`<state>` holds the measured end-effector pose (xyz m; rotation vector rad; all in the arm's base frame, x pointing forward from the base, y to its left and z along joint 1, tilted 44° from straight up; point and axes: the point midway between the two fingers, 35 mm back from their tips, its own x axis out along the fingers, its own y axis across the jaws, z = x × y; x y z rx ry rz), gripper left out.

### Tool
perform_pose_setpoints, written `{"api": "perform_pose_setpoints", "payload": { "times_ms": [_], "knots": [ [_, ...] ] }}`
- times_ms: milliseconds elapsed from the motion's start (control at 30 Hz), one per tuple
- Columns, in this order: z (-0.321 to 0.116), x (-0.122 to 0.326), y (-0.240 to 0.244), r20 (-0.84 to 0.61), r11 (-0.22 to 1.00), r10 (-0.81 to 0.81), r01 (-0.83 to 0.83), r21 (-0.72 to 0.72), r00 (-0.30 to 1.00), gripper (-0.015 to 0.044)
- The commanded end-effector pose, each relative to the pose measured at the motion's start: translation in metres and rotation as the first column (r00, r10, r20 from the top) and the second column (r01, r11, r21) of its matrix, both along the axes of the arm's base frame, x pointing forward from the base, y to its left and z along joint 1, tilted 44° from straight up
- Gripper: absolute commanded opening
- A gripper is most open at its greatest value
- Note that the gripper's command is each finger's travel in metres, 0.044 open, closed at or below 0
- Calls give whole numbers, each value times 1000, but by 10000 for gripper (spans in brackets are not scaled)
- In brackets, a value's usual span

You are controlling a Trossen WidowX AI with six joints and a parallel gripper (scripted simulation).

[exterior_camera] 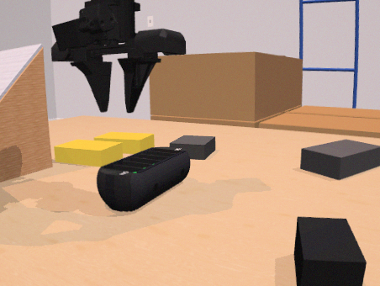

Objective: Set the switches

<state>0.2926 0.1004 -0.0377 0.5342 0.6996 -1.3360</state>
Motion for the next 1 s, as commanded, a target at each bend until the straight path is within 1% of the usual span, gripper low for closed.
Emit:
{"api": "perform_pose_setpoints", "payload": {
  "times_ms": [0, 167, 233, 567, 800, 967],
  "knots": [
    [0, 0, 0, -1, 1000, 0, 0, 0, 1000, 315],
    [0, 0, 0, -1, 1000, 0, 0, 0, 1000, 440],
    [0, 0, 0, -1, 1000, 0, 0, 0, 1000, 440],
    [-18, 34, 15, -84, 1000, -22, 20, -24, 996, 177],
    [-33, 60, 22, -103, 997, -74, 70, -46, 992, 0],
    [-45, 76, 24, -116, 993, -111, 105, -62, 987, 0]
  ]
}}
